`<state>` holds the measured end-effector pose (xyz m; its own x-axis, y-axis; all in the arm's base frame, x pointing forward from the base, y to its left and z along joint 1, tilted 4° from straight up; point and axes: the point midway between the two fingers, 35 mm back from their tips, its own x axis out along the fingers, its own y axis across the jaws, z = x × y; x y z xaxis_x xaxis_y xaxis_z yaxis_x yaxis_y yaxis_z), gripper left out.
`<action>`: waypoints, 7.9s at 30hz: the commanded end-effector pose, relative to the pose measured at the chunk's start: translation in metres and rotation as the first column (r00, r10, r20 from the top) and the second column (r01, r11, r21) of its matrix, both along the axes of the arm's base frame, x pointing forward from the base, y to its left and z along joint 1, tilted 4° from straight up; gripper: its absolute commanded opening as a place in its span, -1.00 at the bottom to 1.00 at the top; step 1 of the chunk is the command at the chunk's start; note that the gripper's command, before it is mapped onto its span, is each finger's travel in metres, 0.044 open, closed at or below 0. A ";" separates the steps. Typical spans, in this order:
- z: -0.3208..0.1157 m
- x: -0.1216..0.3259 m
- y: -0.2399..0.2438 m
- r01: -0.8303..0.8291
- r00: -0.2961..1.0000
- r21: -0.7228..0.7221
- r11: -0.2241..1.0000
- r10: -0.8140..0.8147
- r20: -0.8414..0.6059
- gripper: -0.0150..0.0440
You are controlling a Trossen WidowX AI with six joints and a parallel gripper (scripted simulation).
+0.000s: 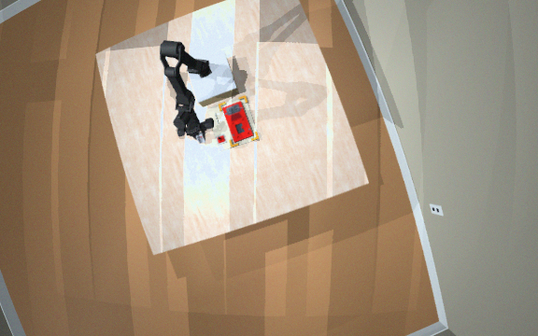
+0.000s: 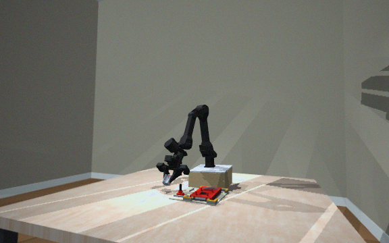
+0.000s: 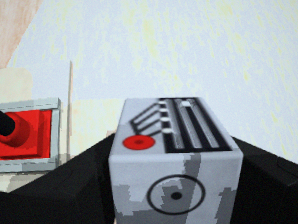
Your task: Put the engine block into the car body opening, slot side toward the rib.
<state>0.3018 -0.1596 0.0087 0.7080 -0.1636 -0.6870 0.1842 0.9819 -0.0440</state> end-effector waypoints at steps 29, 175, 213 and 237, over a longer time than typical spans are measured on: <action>-0.042 0.004 -0.002 -0.004 1.000 -0.002 1.000 0.004 0.011 -0.05; 0.013 -0.003 -0.001 -0.089 -0.644 0.213 -0.973 -0.107 -0.757 1.00; -0.028 0.001 -0.002 -0.094 -0.646 0.212 -0.973 -0.103 -0.757 0.73; -0.012 0.003 -0.002 -0.094 -0.645 0.213 -0.973 -0.103 -0.757 -0.49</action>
<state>0.3022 -0.1601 -0.0139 0.0711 -0.0485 -0.9963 -0.1730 -0.9843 0.0356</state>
